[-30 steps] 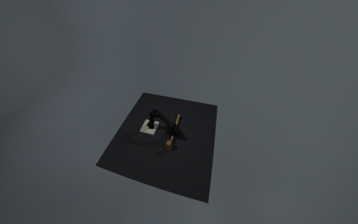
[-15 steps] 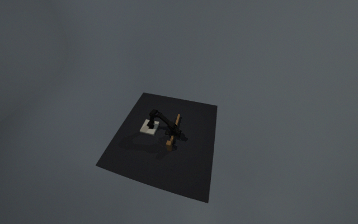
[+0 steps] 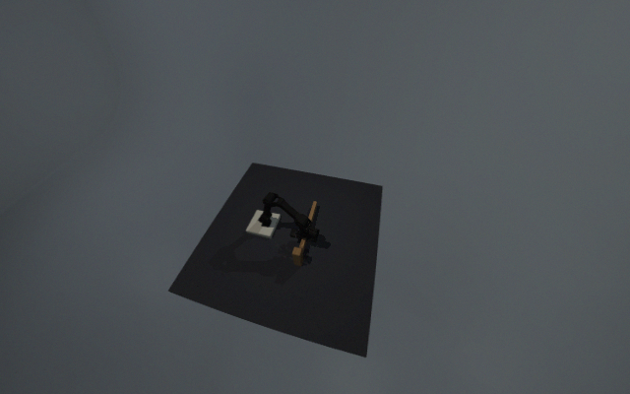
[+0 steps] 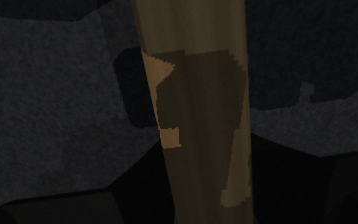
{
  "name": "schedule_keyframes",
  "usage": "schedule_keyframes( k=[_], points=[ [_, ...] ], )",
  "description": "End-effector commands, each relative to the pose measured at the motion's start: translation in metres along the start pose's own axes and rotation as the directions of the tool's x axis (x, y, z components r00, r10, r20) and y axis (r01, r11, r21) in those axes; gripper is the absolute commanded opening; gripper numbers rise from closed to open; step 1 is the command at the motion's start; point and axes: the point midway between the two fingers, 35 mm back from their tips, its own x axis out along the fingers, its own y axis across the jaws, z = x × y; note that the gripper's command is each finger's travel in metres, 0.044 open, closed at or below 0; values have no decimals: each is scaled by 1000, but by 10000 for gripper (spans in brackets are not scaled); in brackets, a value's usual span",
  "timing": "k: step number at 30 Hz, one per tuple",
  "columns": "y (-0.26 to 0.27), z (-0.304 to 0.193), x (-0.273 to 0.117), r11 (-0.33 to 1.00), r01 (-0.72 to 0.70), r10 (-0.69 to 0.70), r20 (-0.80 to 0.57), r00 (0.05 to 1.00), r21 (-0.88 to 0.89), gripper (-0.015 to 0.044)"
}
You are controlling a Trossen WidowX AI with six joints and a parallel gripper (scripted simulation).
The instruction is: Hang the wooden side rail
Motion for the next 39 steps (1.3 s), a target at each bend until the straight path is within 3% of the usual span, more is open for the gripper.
schedule_keyframes(
  k=[1,39],
  points=[
    [-2,-2,-4,1000,11,-11,-4,1000,-4,0],
    [-1,-6,0,1000,11,-11,-5,1000,-4,0]
  ],
)
